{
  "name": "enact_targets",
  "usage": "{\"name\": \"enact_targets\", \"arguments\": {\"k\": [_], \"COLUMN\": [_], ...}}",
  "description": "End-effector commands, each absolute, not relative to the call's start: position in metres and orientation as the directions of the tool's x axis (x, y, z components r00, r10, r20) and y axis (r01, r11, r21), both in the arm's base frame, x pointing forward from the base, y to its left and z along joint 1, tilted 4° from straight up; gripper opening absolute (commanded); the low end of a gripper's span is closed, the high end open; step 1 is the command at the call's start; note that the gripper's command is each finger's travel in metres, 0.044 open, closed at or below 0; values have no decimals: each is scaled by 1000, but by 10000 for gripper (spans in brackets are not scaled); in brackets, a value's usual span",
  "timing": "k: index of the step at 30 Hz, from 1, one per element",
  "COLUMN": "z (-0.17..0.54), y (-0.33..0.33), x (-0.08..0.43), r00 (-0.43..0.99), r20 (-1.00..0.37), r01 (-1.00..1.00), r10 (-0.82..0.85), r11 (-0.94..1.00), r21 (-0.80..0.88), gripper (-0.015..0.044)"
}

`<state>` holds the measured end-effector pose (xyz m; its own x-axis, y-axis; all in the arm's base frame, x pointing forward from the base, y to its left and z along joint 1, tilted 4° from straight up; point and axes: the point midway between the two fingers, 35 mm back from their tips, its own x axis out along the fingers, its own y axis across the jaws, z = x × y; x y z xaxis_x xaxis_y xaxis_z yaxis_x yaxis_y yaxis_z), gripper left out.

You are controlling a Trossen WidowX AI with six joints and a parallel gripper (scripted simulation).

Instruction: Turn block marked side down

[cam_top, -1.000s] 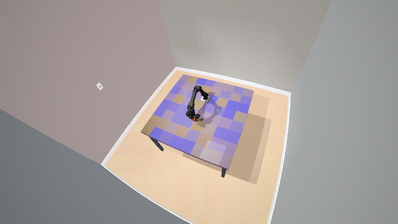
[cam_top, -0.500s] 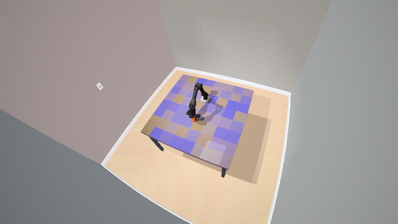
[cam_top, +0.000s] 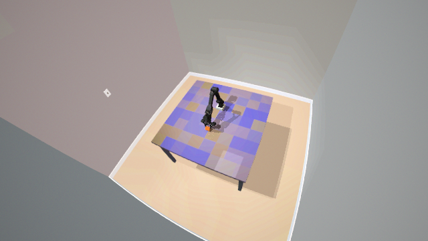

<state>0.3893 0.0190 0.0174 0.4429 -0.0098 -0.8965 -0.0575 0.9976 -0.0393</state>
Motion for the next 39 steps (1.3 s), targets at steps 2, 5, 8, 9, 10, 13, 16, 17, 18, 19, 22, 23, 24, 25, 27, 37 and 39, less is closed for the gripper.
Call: {"name": "enact_targets", "arguments": {"k": [2, 5, 8, 9, 10, 13, 16, 17, 18, 19, 22, 23, 24, 25, 27, 37, 39], "z": [24, 24, 22, 20, 17, 10, 3, 1, -1, -3, -7, -9, -10, -11, -14, -19, -19], "y": [19, 19, 19, 19, 19, 19, 20, 20, 20, 20, 20, 19, 19, 19, 19, 19, 19], "x": [388, 388, 389, 391, 392, 396, 399, 400, 401, 402, 403, 403, 403, 403, 403, 396, 394], "r00": [500, 500, 508, 518, 531, 567, 603, 615, 626, 637, 671, 681, 692, 702, 722, 814, 831], "r20": [-866, -866, -861, -855, -848, -823, -798, -789, -780, -770, -742, -732, -722, -712, -691, -580, -556], "r01": [-62, -62, -62, -62, -62, -62, -62, -62, -62, -62, -62, -62, -62, -62, -62, -62, -62], "r10": [-3, -3, -3, -1, 0, 4, 7, 9, 10, 11, 14, 16, 17, 18, 20, 30, 32], "r11": [997, 997, 997, 997, 997, 997, 997, 997, 997, 997, 997, 997, 997, 997, 997, 997, 997], "r21": [-40, -40, -40, -39, -39, -38, -37, -37, -37, -37, -36, -36, -36, -36, -36, -35, -36], "gripper": [0, 0, 0, 0, 0, 0, 0, 0, 0, 0, 0, 0, 0, 0, 0, 0, 0]}}
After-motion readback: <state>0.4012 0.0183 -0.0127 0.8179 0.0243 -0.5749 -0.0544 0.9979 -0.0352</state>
